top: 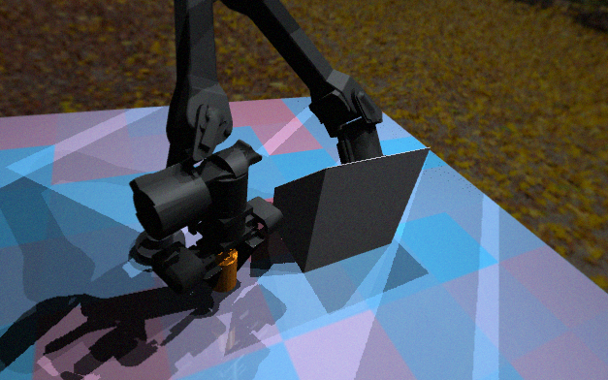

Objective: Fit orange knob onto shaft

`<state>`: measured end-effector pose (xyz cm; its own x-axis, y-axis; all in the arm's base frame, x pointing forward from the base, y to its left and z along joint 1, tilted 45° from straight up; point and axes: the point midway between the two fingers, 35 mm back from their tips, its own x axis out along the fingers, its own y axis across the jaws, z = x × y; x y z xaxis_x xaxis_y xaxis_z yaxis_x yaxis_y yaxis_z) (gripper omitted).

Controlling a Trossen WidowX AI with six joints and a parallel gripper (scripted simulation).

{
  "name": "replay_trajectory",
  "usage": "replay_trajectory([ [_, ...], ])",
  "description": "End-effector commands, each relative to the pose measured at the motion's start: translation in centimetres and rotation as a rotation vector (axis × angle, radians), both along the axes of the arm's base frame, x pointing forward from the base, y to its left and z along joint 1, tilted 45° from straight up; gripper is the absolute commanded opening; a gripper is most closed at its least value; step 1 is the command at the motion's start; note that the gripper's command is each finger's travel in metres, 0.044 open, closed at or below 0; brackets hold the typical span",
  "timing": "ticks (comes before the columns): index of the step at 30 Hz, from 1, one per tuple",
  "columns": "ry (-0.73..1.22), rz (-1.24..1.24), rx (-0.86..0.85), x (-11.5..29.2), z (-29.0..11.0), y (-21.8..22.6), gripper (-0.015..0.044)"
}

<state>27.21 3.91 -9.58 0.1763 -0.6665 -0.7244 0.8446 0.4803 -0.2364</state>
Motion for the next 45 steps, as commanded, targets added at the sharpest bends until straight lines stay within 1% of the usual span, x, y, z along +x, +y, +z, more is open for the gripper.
replay_trajectory([
  [1, -0.010, -0.008, 0.008, -0.2, 1.6, 1.9, 0.0000],
  [11, -0.020, -0.041, -0.012, -1.9, 5.7, 5.4, 0.0000],
  [21, -0.056, 0.008, 0.020, -2.1, 5.8, 5.8, 0.0000],
  [45, -0.344, 0.347, 0.271, -3.9, 8.4, 9.8, 0.0000],
])
